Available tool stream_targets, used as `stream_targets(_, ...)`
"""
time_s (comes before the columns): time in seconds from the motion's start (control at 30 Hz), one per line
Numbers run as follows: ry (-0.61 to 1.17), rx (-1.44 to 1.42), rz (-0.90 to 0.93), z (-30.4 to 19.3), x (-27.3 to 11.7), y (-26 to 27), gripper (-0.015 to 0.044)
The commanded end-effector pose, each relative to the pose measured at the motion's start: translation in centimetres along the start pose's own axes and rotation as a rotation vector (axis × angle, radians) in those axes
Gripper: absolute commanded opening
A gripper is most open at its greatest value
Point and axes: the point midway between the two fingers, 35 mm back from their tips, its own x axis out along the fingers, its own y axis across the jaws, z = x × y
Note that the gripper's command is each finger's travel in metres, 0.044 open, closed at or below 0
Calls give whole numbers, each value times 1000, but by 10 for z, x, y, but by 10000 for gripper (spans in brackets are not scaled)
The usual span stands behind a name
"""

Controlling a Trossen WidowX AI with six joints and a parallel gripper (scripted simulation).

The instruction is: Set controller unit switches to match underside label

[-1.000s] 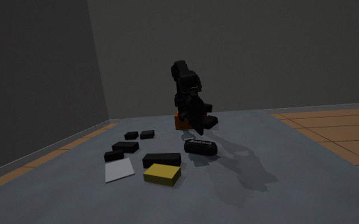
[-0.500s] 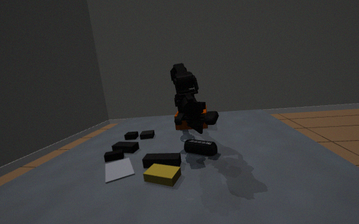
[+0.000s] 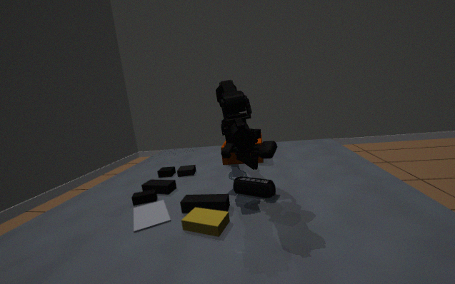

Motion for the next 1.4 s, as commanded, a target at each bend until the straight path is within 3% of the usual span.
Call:
stream_targets(0.0,24,80,8,0,2,-2,105)
stream_targets(0.43,241,847,-41,5,13,-23,440)
stream_targets(0.83,379,1509,-263,14,19,-42,440)
stream_targets(1.37,380,1518,-267,12,23,-42,440)
